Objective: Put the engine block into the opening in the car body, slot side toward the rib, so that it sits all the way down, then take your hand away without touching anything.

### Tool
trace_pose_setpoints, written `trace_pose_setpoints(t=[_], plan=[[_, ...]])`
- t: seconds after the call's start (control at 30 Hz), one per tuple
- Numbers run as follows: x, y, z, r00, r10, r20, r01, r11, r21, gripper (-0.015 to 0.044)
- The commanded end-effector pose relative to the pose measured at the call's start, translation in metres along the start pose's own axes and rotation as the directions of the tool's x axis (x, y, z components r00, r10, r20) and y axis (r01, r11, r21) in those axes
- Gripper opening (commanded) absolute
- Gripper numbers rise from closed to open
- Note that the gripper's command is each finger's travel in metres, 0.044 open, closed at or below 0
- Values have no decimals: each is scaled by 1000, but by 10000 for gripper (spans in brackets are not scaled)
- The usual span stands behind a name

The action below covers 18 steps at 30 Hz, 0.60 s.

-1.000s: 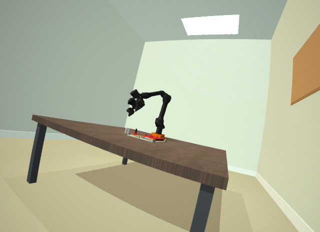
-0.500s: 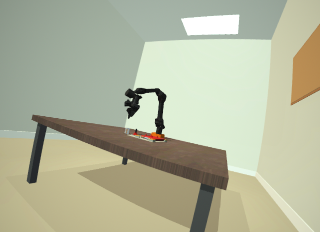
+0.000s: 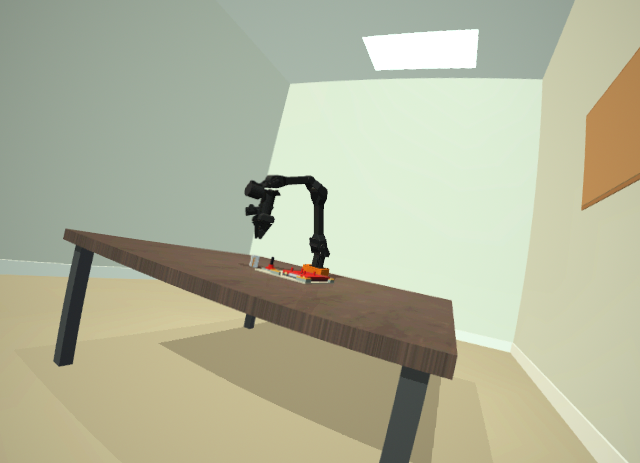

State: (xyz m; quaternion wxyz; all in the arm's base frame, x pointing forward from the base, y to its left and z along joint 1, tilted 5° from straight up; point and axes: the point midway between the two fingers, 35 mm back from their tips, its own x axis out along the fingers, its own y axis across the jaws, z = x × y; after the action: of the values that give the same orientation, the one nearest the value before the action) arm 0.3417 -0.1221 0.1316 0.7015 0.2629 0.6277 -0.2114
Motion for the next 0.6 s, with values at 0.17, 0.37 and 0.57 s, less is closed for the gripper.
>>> trace_pose_setpoints(t=[0.17, 0.37, 0.57], plan=[[41, -5, -7, 999, -15, -32, 15, 1000, 6, 440], [52, -5, -6, 999, -15, -32, 15, 1000, 6, 440], [61, -5, -6, 999, -15, -32, 15, 1000, 6, 440]])
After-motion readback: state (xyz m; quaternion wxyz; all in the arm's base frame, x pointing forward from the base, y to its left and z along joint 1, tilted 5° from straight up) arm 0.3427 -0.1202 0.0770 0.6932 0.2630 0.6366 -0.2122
